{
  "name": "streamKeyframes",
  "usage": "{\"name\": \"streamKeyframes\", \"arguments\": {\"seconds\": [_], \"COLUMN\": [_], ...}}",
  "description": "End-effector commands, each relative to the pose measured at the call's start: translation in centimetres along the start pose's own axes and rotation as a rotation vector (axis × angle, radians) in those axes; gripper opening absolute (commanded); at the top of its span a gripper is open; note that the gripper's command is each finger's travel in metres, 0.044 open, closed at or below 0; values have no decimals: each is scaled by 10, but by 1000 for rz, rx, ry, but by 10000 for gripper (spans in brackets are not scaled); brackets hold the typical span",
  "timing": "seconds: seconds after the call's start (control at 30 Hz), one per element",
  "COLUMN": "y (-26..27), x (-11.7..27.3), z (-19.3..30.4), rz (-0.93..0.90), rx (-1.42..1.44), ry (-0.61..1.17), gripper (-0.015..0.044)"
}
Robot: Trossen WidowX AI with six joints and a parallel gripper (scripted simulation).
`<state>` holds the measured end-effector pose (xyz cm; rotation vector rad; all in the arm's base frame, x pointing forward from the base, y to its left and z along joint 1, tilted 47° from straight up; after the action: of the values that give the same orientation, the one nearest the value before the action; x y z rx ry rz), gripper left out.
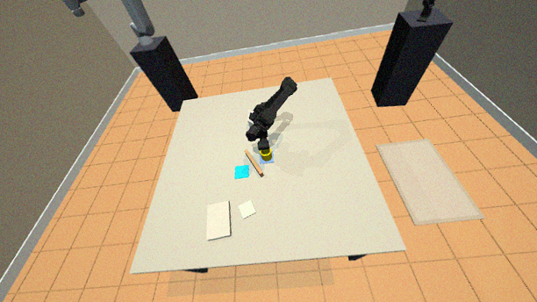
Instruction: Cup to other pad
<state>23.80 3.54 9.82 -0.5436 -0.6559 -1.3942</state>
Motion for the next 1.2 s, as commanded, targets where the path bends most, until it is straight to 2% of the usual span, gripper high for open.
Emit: {"name": "streamKeyframes", "arguments": {"seconds": [0.0, 1.17], "y": [1, 2], "x": [1, -49], "z": [1, 1], "rz": [7, 6], "rx": [-39, -39], "ry": [21, 20], "gripper": [167, 167]}}
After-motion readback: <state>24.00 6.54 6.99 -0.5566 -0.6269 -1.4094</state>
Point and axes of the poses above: the point midway between the two fingers, 35 mm back from their tips, its own x axis back along the fingers, its own y axis across the jaws, z = x × y, the point moved 2 cm from there along x, back along the fingers, and after that the axes turned 4 degrees about -x, right-handed, at the moved point
